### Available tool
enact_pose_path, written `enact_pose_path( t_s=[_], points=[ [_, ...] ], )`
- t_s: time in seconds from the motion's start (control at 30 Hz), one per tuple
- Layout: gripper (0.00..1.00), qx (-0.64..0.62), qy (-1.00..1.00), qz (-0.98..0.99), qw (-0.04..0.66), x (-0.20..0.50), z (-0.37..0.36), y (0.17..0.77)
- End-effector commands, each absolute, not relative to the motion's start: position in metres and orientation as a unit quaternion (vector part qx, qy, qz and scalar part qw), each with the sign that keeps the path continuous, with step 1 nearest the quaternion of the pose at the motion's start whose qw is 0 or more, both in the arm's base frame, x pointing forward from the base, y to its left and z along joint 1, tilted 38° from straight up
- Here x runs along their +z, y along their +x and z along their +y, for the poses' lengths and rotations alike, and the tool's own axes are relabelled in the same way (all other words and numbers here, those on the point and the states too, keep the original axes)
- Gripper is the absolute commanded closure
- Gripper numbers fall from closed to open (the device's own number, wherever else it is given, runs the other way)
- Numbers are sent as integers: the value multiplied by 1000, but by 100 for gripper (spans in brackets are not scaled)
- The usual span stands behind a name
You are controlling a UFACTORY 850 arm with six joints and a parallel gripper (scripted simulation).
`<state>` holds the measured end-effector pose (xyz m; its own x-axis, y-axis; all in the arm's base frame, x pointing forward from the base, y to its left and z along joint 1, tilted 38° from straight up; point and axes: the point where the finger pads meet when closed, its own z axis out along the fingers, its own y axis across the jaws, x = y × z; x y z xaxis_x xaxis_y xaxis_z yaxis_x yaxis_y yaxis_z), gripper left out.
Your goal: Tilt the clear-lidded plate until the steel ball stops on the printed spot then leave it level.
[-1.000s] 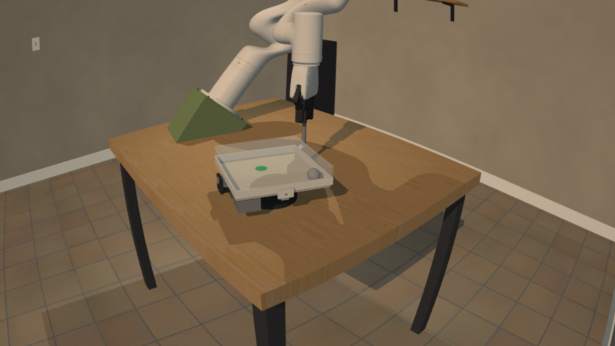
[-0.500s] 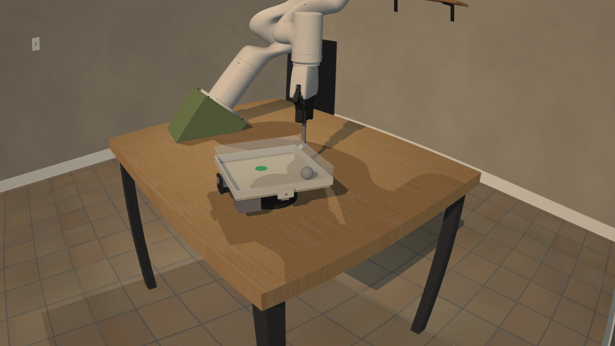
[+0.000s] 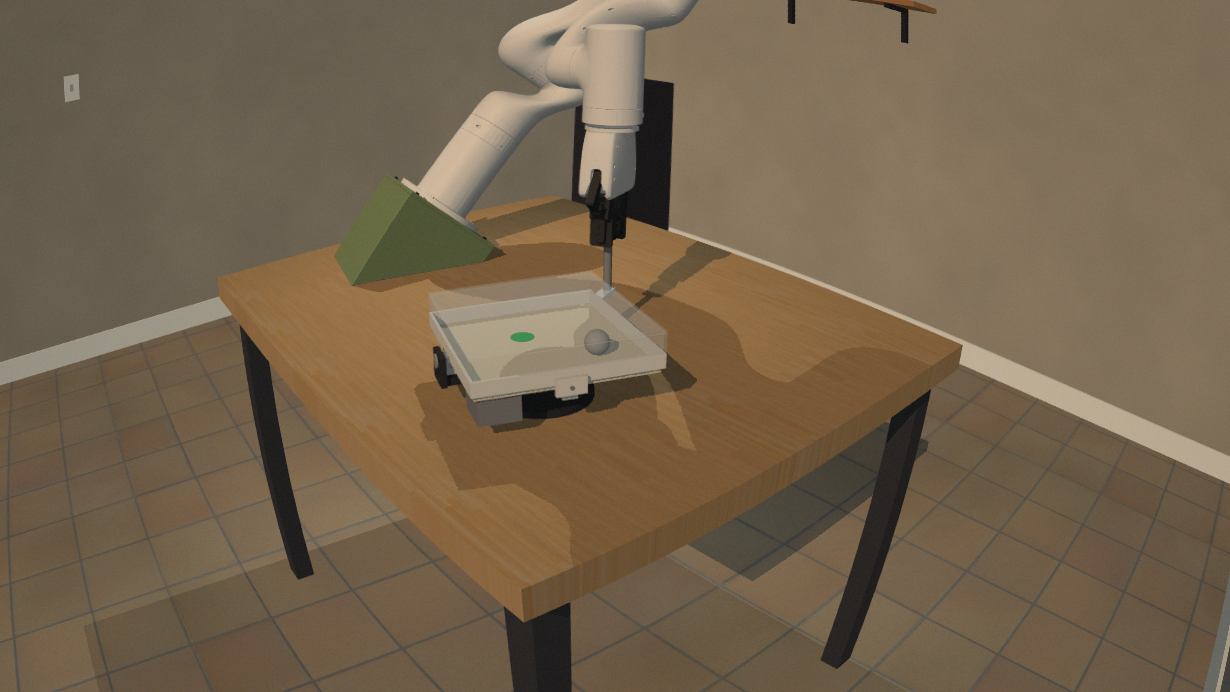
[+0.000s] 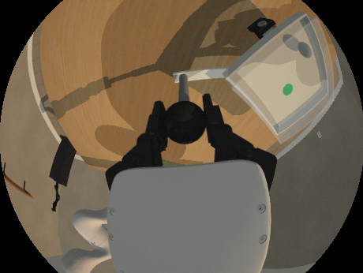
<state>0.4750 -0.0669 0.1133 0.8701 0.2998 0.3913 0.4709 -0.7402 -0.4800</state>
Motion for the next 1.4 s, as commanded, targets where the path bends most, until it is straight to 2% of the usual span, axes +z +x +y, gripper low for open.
enact_pose_path(
  t_s=[0.0, 1.37],
  points=[
    [100, -145, -922, -209, 293, 113, -67, 475],
    [100, -145, -922, -209, 293, 114, -67, 476]
  ],
)
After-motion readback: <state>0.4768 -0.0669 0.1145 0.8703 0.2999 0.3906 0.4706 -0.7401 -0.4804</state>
